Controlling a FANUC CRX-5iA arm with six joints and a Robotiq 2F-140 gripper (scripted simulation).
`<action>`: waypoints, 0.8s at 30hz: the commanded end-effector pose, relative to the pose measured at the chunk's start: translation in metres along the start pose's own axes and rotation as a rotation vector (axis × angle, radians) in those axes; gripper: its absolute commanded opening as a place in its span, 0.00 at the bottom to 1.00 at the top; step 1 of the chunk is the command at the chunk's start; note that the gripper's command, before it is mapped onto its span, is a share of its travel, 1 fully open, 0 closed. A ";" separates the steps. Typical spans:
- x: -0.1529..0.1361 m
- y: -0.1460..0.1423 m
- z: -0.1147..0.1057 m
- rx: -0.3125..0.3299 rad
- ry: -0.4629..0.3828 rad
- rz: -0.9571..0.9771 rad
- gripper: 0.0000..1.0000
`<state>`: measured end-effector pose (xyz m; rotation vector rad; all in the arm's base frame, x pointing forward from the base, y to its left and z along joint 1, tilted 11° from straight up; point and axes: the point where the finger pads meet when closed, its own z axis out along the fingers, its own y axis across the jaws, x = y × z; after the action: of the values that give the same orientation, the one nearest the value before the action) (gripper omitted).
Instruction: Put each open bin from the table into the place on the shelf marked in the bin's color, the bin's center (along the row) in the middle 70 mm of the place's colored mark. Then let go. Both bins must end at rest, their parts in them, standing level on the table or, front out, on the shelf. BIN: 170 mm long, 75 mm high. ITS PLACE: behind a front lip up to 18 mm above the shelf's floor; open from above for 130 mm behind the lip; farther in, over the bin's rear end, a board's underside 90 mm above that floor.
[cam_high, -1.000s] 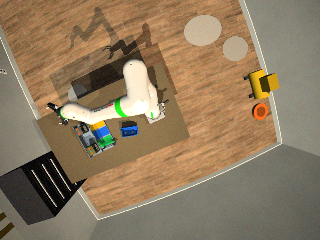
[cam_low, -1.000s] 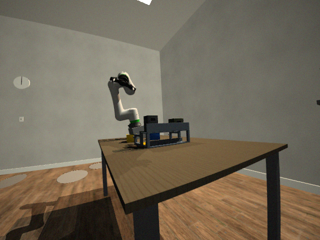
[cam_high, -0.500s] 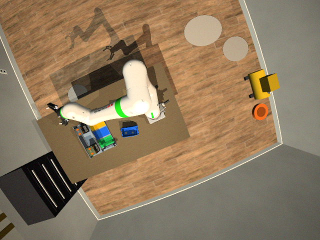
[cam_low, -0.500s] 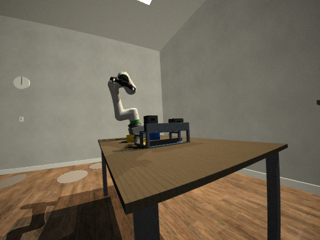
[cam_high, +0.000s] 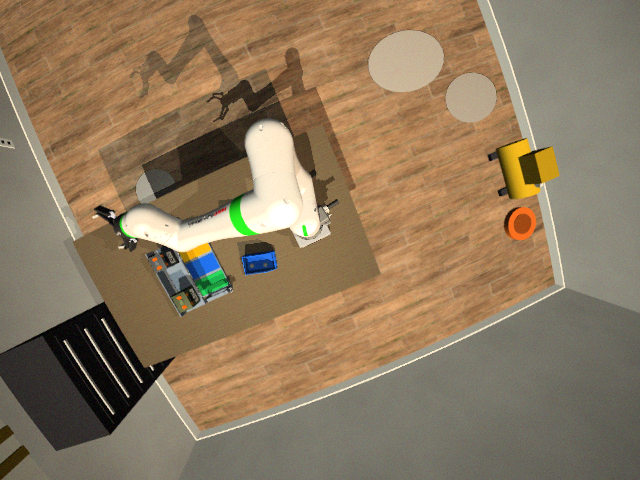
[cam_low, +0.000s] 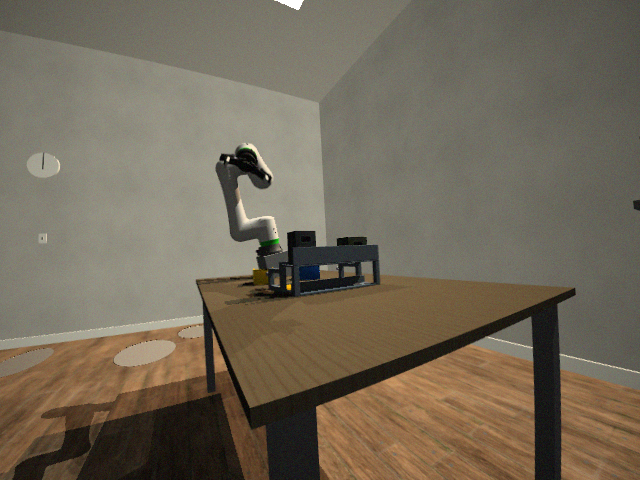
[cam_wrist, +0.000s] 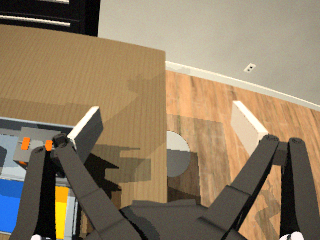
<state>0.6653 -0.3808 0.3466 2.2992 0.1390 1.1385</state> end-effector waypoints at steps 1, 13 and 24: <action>0.000 0.000 0.000 0.000 0.000 0.000 1.00; 0.002 0.007 -0.008 -0.052 -0.112 0.101 1.00; 0.002 0.007 -0.008 -0.052 -0.112 0.101 1.00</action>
<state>0.6589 -0.3820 0.3550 2.3393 -0.0488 1.0467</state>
